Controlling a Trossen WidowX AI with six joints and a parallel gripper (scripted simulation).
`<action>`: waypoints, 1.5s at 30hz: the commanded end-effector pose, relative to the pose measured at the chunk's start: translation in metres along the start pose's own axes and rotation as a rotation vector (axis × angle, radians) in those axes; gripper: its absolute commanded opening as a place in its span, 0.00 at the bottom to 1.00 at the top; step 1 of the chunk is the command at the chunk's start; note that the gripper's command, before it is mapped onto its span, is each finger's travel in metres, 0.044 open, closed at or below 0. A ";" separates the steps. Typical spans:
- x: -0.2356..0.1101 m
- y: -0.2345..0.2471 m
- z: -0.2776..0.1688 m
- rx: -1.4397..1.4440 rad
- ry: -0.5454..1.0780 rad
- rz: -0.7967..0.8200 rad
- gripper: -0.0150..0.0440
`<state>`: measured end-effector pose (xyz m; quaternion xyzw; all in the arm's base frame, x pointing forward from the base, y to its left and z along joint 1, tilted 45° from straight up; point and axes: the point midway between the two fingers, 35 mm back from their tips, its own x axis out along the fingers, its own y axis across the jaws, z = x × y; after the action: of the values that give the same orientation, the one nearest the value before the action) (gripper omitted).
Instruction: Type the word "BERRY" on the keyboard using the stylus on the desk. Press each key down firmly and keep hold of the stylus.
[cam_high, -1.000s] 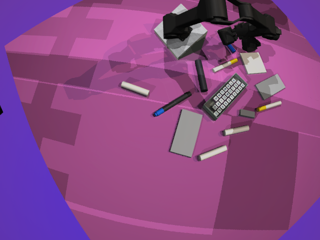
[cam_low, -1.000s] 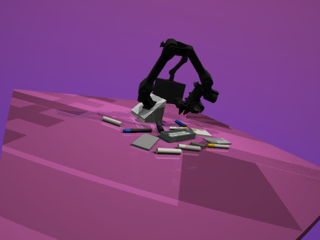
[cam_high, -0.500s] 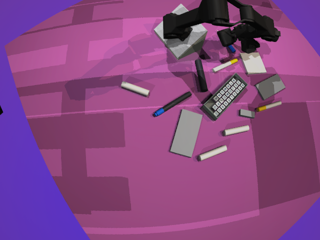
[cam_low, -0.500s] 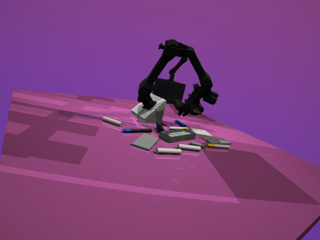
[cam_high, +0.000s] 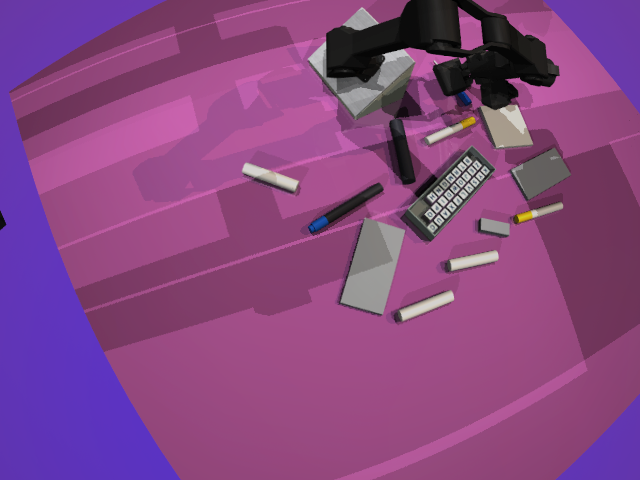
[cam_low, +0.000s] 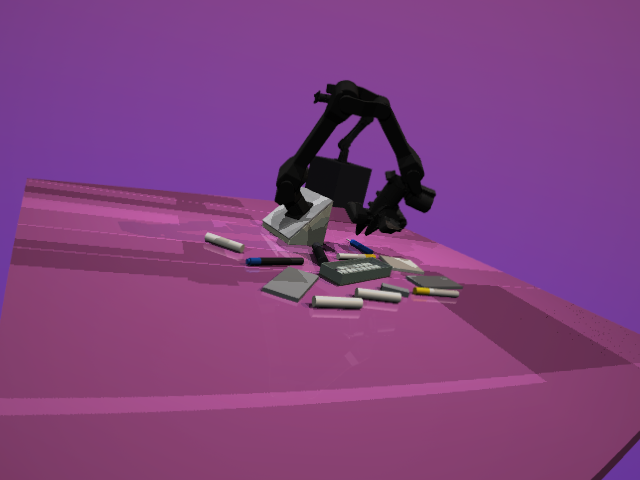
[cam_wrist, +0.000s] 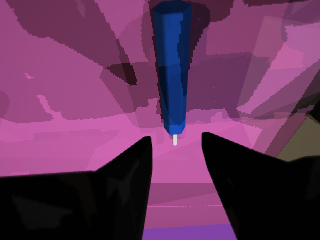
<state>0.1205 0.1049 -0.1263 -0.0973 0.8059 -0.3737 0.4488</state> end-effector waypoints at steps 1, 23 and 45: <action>0.004 -0.001 0.002 -0.006 -0.002 -0.005 0.51; 0.015 -0.001 0.009 -0.005 -0.002 -0.005 0.51; 0.027 -0.002 0.016 -0.005 -0.002 -0.006 0.51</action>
<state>0.1182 0.0852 -0.1455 -0.0973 0.8054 -0.3743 0.4491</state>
